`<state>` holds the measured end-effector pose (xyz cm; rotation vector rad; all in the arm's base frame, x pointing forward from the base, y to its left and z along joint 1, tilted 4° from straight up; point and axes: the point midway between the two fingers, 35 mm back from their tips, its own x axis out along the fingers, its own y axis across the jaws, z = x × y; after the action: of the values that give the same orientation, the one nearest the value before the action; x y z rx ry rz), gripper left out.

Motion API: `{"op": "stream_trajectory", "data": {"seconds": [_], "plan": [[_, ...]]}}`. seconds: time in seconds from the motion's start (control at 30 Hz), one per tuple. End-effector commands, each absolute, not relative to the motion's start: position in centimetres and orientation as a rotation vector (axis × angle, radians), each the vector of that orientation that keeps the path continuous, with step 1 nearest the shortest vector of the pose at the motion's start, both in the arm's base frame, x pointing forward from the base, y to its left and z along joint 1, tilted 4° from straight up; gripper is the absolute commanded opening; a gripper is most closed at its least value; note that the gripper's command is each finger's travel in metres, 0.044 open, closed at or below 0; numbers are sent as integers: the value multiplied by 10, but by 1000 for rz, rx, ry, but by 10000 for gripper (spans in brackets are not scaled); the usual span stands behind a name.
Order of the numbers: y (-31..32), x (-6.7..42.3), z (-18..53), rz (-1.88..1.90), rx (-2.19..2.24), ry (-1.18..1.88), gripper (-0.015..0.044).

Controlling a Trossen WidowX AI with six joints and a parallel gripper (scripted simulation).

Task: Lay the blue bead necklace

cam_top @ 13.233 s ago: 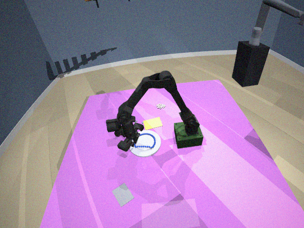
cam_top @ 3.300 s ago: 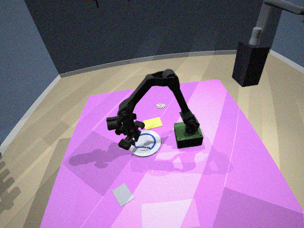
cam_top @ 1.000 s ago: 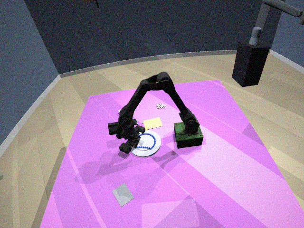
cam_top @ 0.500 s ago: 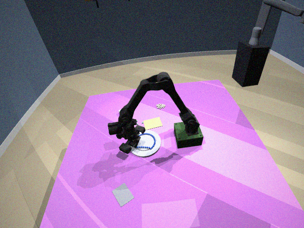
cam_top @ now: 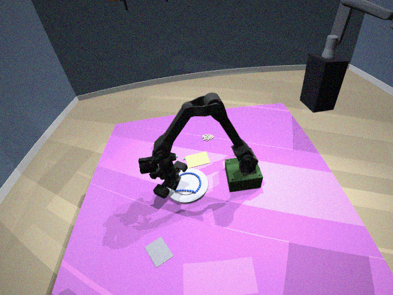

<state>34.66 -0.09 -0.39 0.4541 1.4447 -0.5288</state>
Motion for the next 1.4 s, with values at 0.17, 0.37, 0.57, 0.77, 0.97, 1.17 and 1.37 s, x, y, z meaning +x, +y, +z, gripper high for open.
{"op": "stream_trajectory", "data": {"seconds": [0.17, 0.37, 0.57, 0.77, 0.97, 1.17, 1.37], "plan": [[-1, 348, -13, -536, 455, 1445, 0], [-1, 348, -9, -528, 455, 1441, 105], [-1, 348, -9, -528, 455, 1441, 263], [-1, 347, -3, -535, 455, 1444, 420], [0, 347, -3, -536, 455, 1445, 440], [0, 347, -3, -536, 455, 1445, 440], [0, 347, -3, -536, 455, 1445, 440]]}}
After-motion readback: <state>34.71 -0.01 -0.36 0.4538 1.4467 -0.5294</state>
